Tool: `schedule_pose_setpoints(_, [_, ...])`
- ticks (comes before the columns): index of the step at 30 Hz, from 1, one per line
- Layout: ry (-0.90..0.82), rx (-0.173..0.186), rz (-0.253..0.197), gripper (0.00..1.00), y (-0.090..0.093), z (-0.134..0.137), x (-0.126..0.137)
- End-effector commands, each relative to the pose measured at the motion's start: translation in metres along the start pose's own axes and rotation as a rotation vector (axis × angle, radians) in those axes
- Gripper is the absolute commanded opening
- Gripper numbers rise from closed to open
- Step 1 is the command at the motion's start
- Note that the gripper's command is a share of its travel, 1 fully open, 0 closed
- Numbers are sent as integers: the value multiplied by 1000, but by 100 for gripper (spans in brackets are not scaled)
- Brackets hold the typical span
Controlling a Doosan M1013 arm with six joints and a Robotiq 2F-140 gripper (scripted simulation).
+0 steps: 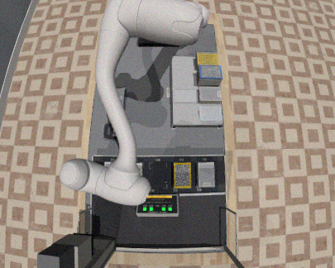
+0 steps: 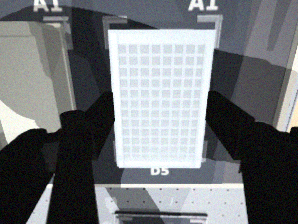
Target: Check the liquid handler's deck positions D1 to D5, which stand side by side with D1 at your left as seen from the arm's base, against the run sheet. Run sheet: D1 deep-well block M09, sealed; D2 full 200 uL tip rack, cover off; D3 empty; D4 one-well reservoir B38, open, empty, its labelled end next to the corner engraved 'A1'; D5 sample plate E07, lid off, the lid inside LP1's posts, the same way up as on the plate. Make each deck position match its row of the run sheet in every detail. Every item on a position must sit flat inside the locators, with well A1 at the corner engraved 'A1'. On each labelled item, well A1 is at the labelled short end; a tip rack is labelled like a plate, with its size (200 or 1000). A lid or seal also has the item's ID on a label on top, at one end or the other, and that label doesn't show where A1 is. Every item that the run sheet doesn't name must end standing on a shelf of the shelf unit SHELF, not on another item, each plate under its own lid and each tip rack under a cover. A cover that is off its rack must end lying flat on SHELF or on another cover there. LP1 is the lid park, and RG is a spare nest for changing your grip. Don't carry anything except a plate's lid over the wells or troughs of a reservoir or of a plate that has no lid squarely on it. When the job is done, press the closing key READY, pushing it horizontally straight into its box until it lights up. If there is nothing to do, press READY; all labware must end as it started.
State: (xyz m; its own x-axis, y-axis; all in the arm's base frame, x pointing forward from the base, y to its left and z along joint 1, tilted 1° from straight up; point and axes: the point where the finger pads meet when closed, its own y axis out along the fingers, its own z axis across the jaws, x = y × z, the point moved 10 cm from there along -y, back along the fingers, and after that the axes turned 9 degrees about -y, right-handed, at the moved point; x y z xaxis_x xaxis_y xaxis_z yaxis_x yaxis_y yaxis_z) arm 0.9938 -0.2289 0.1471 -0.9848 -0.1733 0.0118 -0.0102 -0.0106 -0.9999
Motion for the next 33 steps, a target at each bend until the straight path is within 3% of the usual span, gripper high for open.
schedule_pose_setpoints(1, [4,1,-4,10,5,2,1])
schedule_pose_setpoints(7, [4,1,-4,10,5,2,1])
schedule_pose_setpoints(12, [4,3,-1,10,-10,2,0])
schedule_pose_setpoints(33, [4,3,0,10,-40,2,0])
